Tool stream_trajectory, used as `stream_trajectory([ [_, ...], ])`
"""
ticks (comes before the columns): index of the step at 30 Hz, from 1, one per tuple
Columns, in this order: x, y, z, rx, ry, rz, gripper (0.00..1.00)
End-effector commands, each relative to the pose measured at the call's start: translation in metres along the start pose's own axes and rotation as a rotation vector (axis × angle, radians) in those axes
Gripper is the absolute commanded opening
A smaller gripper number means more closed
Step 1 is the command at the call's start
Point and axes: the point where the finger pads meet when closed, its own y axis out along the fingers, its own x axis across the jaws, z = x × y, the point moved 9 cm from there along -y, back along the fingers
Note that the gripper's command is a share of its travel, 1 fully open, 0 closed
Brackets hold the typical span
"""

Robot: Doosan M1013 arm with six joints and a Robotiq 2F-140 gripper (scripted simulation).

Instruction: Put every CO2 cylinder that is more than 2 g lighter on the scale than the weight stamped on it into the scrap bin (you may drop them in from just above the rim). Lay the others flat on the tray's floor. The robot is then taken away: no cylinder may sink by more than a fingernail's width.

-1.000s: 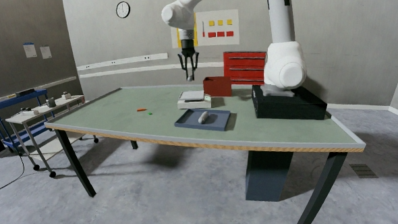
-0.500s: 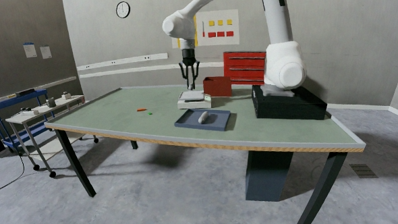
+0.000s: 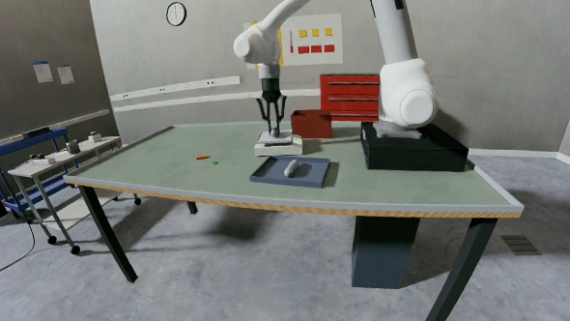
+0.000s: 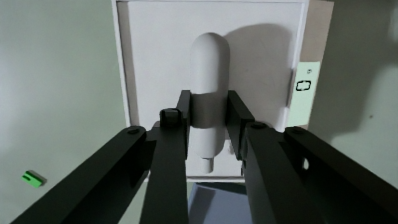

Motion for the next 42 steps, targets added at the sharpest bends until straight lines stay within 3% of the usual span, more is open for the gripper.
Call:
stream_trajectory([
  [1, -0.0004, 0.0000, 0.0000, 0.000, 0.000, 0.001, 0.10],
  [11, -0.0004, 0.0005, 0.0000, 0.000, 0.000, 0.001, 0.10],
  [12, -0.0004, 0.0005, 0.0000, 0.000, 0.000, 0.001, 0.40],
  [42, -0.0004, 0.0005, 0.0000, 0.000, 0.000, 0.001, 0.40],
])
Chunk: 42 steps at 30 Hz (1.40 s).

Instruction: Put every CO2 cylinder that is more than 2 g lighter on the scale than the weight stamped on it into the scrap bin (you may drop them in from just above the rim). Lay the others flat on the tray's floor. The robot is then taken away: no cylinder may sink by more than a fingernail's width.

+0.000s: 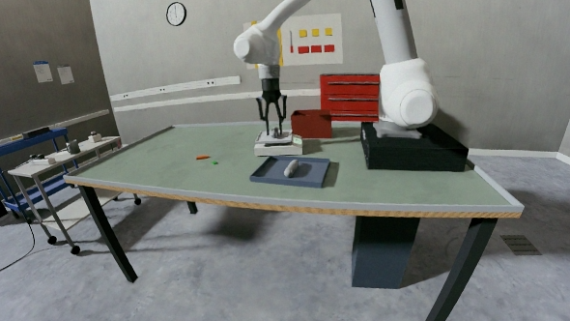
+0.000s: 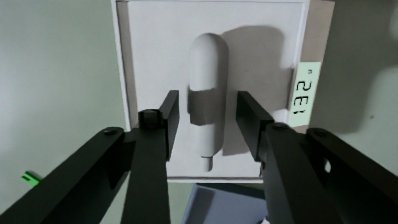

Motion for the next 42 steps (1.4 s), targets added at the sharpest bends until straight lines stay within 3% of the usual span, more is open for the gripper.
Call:
stream_trajectory([
  [1, 0.000, -0.001, 0.000, 0.000, 0.000, 0.001, 0.40],
  [11, 0.000, -0.006, 0.000, 0.000, 0.000, 0.001, 0.40],
  [16, 0.000, -0.025, 0.000, 0.000, 0.000, 0.001, 0.40],
  [25, 0.000, -0.082, 0.000, 0.000, 0.000, 0.001, 0.40],
  [27, 0.000, -0.082, 0.000, 0.000, 0.000, 0.001, 0.40],
  [33, 0.000, -0.104, 0.000, 0.000, 0.000, 0.001, 0.40],
  [42, 0.004, -0.111, 0.000, 0.000, 0.074, 0.001, 0.40],
])
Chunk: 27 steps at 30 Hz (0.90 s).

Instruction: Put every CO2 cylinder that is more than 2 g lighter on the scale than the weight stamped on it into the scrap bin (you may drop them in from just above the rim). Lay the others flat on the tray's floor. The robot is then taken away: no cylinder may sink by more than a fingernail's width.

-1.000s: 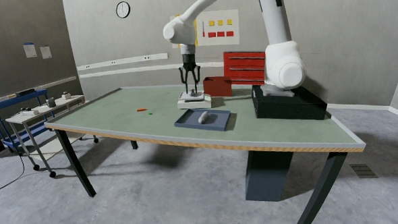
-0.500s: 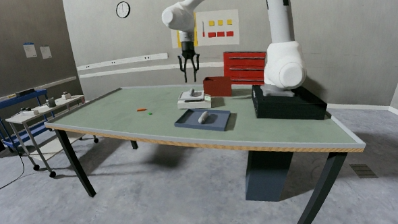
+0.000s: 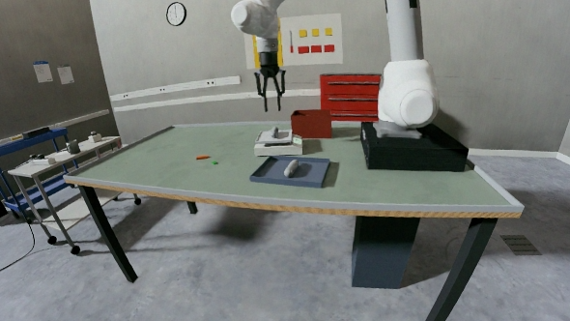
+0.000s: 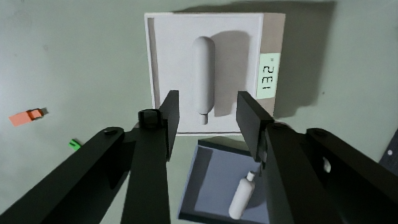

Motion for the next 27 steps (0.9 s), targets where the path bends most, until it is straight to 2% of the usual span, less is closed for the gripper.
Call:
stream_trajectory([
  [1, 0.003, -0.004, 0.001, 0.000, 0.053, 0.001, 0.40],
  [3, 0.006, -0.006, 0.001, 0.000, 0.099, 0.001, 0.40],
  [6, 0.019, -0.018, 0.002, 0.000, 0.309, 0.001, 0.40],
  [17, 0.088, -0.070, 0.005, -0.023, 0.966, 0.001, 0.40],
  [19, 0.088, -0.070, 0.005, -0.023, 0.966, 0.001, 0.40],
  [20, 0.092, -0.072, 0.005, -0.025, 1.134, 0.000, 0.40],
  [27, 0.099, -0.077, 0.003, -0.010, 1.494, -0.001, 0.40],
])
